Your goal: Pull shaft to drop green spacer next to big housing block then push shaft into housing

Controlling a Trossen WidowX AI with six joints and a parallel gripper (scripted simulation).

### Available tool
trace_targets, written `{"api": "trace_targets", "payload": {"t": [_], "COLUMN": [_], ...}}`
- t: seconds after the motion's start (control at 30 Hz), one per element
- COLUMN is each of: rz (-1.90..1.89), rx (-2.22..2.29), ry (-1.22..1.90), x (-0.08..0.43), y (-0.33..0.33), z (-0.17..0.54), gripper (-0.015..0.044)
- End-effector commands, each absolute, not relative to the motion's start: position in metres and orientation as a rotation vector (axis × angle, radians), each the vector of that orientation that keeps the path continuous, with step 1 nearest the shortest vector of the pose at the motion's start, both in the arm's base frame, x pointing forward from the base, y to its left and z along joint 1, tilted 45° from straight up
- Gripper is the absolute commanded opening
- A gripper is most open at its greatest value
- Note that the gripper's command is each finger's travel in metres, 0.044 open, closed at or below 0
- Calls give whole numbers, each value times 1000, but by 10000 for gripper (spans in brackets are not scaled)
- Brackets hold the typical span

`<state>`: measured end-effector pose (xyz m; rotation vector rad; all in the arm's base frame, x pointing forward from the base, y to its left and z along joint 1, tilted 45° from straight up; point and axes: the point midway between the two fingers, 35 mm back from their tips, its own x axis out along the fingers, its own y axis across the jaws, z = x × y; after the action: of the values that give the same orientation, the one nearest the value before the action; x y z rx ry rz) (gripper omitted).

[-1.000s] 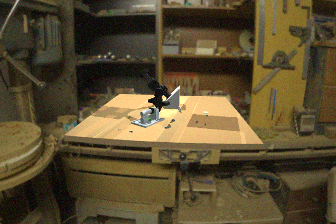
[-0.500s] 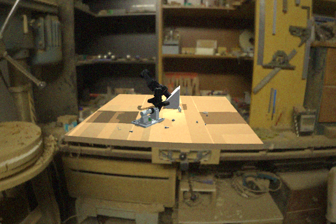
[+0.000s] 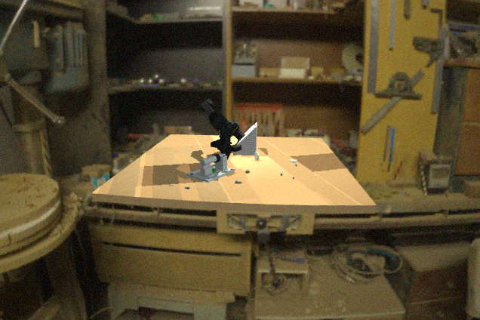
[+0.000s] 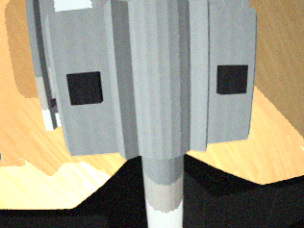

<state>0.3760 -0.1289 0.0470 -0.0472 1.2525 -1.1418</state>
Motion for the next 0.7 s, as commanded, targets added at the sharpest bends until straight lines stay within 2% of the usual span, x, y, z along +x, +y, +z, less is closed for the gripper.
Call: {"api": "trace_targets", "payload": {"t": [0.0, 0.67], "rz": [-1142, -1142], "rx": [-52, -52], "ry": [1249, 1249], "x": [378, 382], "y": [-130, -133], "z": [49, 51], "gripper": [0, 0]}}
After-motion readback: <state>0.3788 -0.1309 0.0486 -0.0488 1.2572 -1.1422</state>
